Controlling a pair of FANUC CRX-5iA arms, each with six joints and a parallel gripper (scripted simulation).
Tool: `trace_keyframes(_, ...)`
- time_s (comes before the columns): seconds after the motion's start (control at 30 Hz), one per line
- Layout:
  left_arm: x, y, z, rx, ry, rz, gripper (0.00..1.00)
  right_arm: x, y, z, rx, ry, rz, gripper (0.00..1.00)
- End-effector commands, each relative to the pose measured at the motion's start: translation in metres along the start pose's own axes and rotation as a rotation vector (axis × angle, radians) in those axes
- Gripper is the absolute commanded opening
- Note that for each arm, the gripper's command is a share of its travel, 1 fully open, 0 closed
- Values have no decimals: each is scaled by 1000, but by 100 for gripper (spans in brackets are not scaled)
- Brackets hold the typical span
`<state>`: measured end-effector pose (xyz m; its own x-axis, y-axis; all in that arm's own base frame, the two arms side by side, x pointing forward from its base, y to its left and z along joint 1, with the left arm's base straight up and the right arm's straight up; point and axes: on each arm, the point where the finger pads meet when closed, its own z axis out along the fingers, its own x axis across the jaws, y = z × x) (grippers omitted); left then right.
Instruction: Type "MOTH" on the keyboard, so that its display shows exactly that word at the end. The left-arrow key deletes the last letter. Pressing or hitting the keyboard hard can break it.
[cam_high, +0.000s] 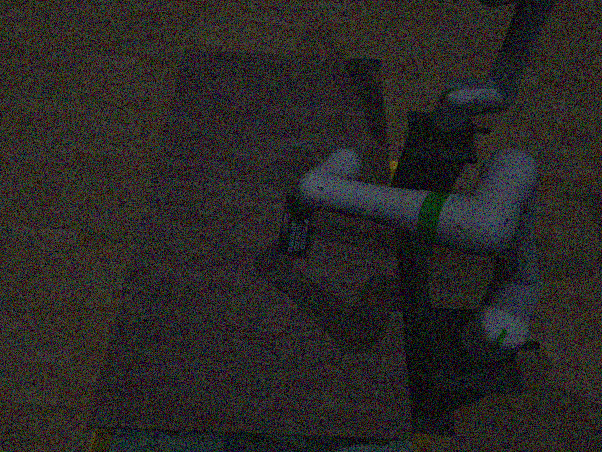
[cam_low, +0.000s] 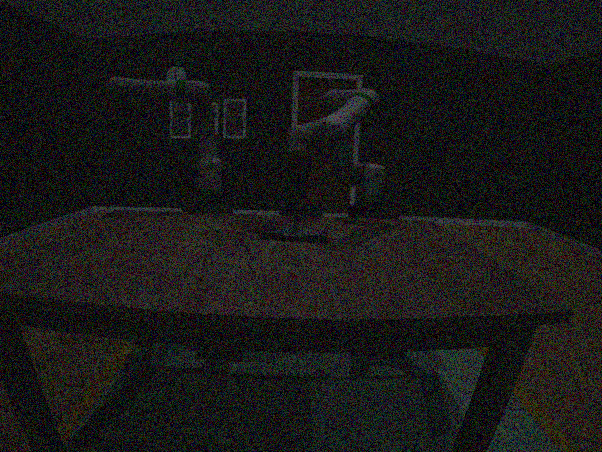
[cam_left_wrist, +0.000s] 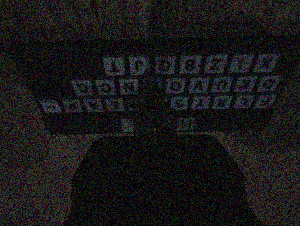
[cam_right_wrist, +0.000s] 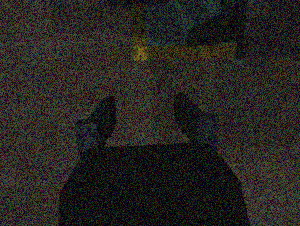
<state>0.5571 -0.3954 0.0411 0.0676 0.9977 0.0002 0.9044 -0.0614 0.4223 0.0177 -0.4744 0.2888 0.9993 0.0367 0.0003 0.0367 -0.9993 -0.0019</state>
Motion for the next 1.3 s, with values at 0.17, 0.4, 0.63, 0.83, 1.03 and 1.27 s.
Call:
trace_keyframes(0.17, 0, 3, -5, -2, -1, -1, 0, 0, 0, -1, -2, 0, 0, 100)
trace_keyframes(0.4, 3, 3, -5, -2, -1, -1, 0, 0, 0, -1, -2, 0, 0, 100)
trace_keyframes(0.63, 10, 3, -5, -2, -1, -1, 0, 0, 0, -1, -2, 0, 0, 100)
trace_keyframes(0.83, 18, 3, -5, -2, -1, -1, 0, 0, 0, -1, -2, 0, 0, 100)
trace_keyframes(1.03, 20, 3, -5, -2, -1, -1, 0, 0, 0, -1, -2, 0, 0, 100)
trace_keyframes(1.27, 20, 3, -4, -2, -1, -1, 0, 0, 0, -1, -2, 0, 0, 100)
